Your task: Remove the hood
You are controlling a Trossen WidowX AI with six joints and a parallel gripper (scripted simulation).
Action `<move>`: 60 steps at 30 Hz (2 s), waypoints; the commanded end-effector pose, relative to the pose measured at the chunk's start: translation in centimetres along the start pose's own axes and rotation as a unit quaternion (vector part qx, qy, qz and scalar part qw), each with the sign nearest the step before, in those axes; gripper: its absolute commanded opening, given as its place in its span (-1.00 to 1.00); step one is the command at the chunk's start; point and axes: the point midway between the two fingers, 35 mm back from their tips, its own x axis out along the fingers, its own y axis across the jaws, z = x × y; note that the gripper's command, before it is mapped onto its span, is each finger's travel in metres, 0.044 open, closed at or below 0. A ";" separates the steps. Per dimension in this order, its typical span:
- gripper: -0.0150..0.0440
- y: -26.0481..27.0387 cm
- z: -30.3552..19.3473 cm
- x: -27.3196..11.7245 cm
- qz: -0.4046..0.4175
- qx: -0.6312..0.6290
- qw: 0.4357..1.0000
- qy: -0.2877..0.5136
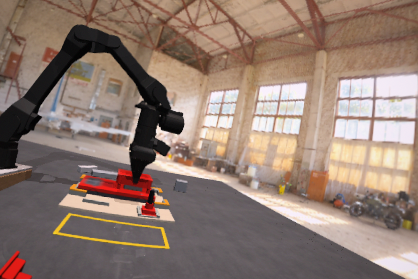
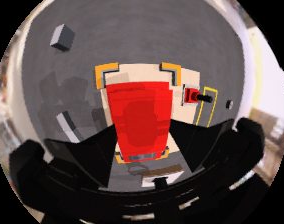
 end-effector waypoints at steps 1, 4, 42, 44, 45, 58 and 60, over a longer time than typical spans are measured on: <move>-0.49 0.1 0.3 -0.6 0.001 -0.002 1.000 -0.005; -0.49 0.0 0.2 -0.8 0.001 -0.002 1.000 -0.005; -0.49 -7.1 0.6 -4.8 -0.006 0.024 1.000 -0.008; -0.49 -8.2 0.6 -4.9 -0.007 0.022 1.000 -0.008; -0.49 -8.8 0.5 -4.9 -0.007 0.021 1.000 -0.008; -0.49 -16.0 -0.9 -5.3 -0.009 0.009 1.000 -0.006; -0.49 -17.1 -1.3 -5.4 -0.009 0.008 1.000 -0.005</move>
